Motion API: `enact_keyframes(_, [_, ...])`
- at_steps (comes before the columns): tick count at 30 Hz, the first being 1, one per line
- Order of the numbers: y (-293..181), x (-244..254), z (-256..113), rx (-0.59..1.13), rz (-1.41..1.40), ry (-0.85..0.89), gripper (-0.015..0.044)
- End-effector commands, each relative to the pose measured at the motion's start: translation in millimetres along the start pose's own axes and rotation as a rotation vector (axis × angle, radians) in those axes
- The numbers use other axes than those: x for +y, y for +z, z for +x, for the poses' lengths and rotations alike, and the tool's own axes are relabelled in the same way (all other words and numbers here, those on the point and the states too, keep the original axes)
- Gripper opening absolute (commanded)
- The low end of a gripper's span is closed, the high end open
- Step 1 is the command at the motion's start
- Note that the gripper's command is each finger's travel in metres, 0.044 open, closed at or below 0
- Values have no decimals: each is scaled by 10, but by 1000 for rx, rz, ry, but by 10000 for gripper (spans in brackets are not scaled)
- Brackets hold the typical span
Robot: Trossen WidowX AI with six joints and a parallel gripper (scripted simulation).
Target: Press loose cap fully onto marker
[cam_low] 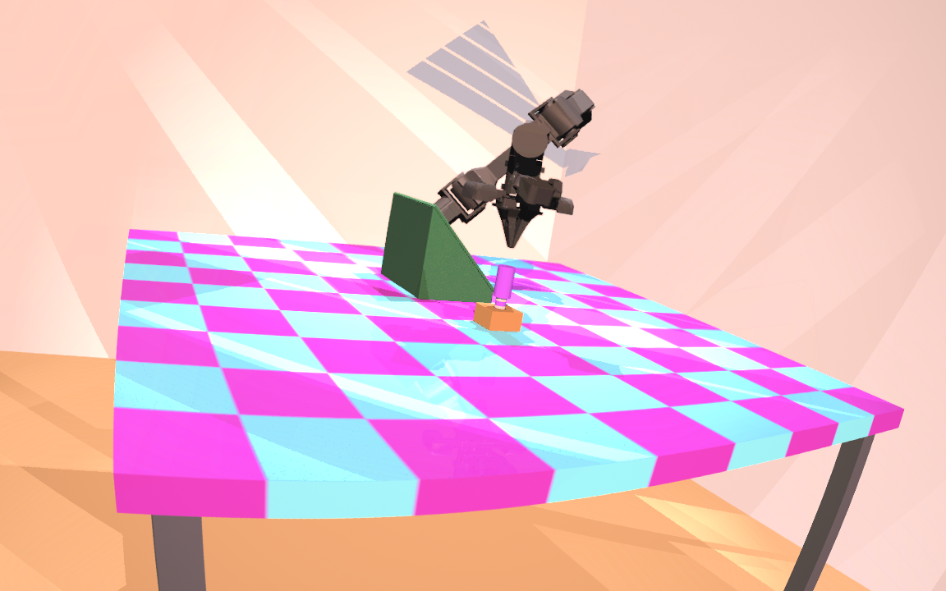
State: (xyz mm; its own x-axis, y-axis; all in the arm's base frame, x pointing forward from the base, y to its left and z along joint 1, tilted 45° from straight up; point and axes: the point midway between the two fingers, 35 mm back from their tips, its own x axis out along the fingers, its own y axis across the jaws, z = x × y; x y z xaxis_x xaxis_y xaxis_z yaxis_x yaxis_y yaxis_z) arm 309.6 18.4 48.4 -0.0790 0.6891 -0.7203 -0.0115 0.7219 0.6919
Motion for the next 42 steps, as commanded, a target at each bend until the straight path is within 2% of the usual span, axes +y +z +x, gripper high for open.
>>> enact_keyframes(1, [-7,-3,19,0,-105,4,0])
enact_keyframes(10, [-7,-3,53,0,-105,4,0])
enact_keyframes(34, [-2,6,422,0,-105,6,0])
enact_keyframes(42, [34,11,379,-12,-114,1,0])
